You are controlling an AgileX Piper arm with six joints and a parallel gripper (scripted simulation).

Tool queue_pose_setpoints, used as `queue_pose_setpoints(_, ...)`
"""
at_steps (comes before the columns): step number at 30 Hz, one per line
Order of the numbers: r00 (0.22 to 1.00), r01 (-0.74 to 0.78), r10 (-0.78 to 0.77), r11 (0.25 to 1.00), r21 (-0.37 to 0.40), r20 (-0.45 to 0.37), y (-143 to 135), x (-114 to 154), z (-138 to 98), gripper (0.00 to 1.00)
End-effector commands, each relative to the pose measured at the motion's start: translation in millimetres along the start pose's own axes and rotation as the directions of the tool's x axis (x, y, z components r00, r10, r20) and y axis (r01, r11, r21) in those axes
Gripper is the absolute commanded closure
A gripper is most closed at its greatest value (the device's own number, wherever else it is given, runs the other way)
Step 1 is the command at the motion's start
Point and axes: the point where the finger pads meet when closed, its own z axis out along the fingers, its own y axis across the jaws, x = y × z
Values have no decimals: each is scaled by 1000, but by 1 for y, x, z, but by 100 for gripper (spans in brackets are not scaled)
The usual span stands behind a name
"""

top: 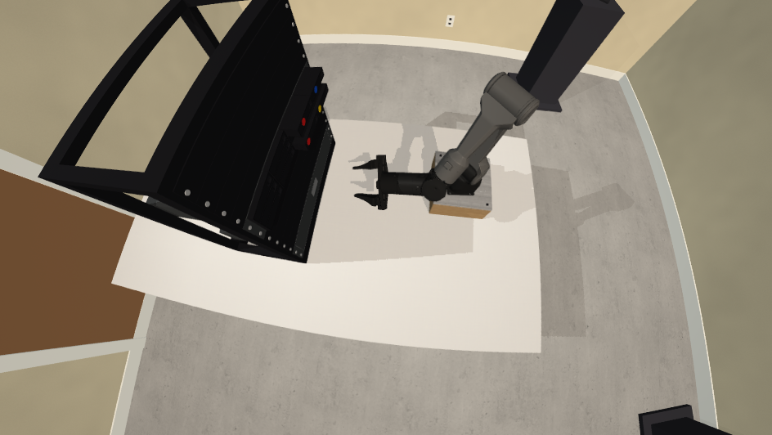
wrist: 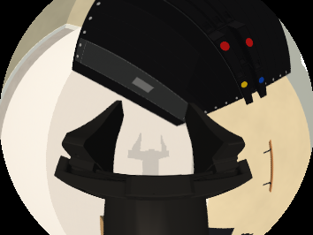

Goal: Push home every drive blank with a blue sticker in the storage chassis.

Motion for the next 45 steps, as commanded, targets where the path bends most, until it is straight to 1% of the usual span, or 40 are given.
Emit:
queue_pose_setpoints(1, 999, -46, 46, 998, -37, 20, 3, -8, 2, 0)
queue_pose_setpoints(5, 988, -144, 151, 979, -142, 44, 12, -26, 4, 0)
queue_pose_setpoints(9, 968, -228, 246, 941, -252, 44, 18, -43, 3, 0)
queue_pose_setpoints(11, 968, -228, 246, 941, -252, 44, 18, -43, 3, 0)
queue_pose_setpoints(12, 963, -246, 267, 929, -278, 39, 19, -47, 2, 0)
queue_pose_setpoints(17, 940, -318, 342, 865, -388, -8, 19, -60, -4, 0)
queue_pose_setpoints(22, 924, -371, 370, 815, -445, -92, 11, -60, -12, 0)
queue_pose_setpoints(26, 912, -409, 371, 796, -447, -174, -2, -51, -18, 0)
queue_pose_setpoints(28, 912, -409, 371, 796, -447, -174, -2, -51, -18, 0)
queue_pose_setpoints(30, 904, -427, 368, 793, -435, -217, -9, -44, -22, 0)
queue_pose_setpoints(34, 882, -462, 365, 797, -390, -299, -26, -29, -28, 0)
queue_pose_setpoints(39, 847, -495, 369, 810, -315, -383, -47, -9, -36, 0)
queue_pose_setpoints(43, 821, -512, 377, 819, -260, -430, -61, 2, -41, 0)
queue_pose_setpoints(45, 821, -512, 377, 819, -260, -430, -61, 2, -41, 0)
